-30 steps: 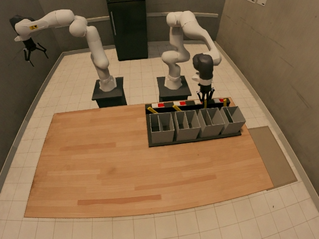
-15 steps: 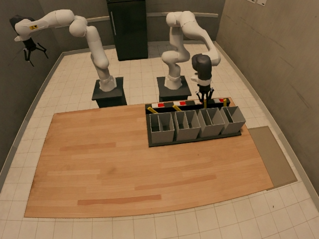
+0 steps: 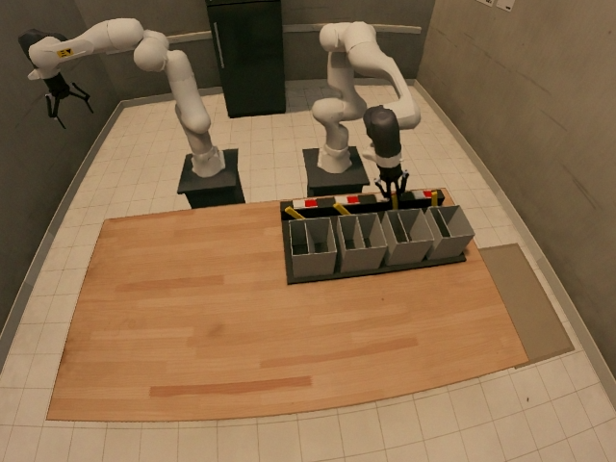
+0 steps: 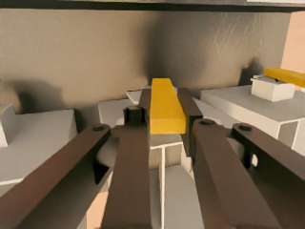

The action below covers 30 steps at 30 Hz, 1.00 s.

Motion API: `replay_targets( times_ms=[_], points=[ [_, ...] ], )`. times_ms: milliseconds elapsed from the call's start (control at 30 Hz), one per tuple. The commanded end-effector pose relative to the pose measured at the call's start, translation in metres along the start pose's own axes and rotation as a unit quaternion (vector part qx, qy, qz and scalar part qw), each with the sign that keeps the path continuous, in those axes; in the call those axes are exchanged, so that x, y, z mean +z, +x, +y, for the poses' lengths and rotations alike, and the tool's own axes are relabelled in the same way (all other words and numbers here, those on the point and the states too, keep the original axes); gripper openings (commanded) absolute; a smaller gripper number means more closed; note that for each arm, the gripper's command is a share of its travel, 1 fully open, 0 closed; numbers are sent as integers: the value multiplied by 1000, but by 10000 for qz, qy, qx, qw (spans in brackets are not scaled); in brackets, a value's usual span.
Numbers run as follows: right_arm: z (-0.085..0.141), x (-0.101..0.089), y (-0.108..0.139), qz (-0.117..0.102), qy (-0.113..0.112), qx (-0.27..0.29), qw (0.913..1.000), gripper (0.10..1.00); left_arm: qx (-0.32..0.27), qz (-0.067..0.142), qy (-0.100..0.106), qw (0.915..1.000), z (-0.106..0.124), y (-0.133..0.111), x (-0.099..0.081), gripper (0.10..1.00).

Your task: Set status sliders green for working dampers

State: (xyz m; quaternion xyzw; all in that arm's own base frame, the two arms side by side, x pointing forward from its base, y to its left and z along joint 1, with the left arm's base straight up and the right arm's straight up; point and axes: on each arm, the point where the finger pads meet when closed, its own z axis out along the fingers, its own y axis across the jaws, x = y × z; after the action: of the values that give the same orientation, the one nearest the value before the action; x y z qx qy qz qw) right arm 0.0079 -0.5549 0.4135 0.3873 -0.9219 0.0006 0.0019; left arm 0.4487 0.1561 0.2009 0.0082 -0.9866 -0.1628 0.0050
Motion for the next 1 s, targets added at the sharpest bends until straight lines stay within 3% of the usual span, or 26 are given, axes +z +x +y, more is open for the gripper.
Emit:
replay_targets(
  times_ms=[0, 67, 967],
  points=[
    [0, 1, -1, -20, 2, -25, 10000, 1000, -128, 7, -167, 9998, -3, 0, 1, 196],
    [0, 1, -1, -20, 2, -25, 10000, 1000, -128, 7, -167, 9998, -3, 0, 1, 196],
    [0, 1, -1, -20, 2, -25, 10000, 1000, -127, 19, -1186, 9929, -25, 0, 4, 196]
  ],
)
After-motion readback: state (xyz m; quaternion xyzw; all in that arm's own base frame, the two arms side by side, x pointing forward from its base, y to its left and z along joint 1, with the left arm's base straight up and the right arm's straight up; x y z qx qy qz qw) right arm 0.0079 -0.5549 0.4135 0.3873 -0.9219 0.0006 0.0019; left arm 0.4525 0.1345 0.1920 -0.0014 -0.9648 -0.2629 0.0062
